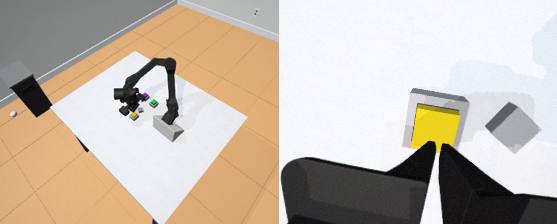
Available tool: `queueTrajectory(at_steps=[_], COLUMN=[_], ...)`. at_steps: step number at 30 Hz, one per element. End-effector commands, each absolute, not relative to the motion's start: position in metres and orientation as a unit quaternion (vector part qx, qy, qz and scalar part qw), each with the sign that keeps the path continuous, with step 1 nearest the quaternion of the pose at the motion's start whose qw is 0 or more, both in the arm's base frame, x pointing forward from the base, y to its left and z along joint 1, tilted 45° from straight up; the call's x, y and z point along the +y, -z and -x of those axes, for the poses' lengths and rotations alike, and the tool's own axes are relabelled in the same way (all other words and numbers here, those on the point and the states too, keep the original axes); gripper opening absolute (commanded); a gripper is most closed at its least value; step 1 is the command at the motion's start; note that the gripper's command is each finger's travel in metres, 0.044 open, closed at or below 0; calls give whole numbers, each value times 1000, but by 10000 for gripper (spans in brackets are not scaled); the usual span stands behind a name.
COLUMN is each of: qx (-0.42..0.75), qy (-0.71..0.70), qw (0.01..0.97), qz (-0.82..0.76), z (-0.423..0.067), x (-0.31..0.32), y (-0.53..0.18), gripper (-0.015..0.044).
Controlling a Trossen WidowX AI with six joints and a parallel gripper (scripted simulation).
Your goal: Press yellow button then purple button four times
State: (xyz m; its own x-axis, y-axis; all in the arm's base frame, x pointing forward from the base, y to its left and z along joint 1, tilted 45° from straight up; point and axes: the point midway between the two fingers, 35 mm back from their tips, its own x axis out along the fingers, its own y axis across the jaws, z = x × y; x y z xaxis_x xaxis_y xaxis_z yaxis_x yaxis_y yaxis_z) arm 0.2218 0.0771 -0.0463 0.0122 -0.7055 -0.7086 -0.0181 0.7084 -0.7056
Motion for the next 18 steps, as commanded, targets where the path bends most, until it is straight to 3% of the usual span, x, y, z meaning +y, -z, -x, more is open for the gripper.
queueTrajectory(at_steps=[1, 10, 18], qx=[653, 654, 653], qy=[261, 259, 256], qw=[656, 656, 659], qz=[274, 273, 272], z=[-222, -228, -282], x=[104, 114, 30], y=[21, -4, -90], gripper=[20, 20, 20])
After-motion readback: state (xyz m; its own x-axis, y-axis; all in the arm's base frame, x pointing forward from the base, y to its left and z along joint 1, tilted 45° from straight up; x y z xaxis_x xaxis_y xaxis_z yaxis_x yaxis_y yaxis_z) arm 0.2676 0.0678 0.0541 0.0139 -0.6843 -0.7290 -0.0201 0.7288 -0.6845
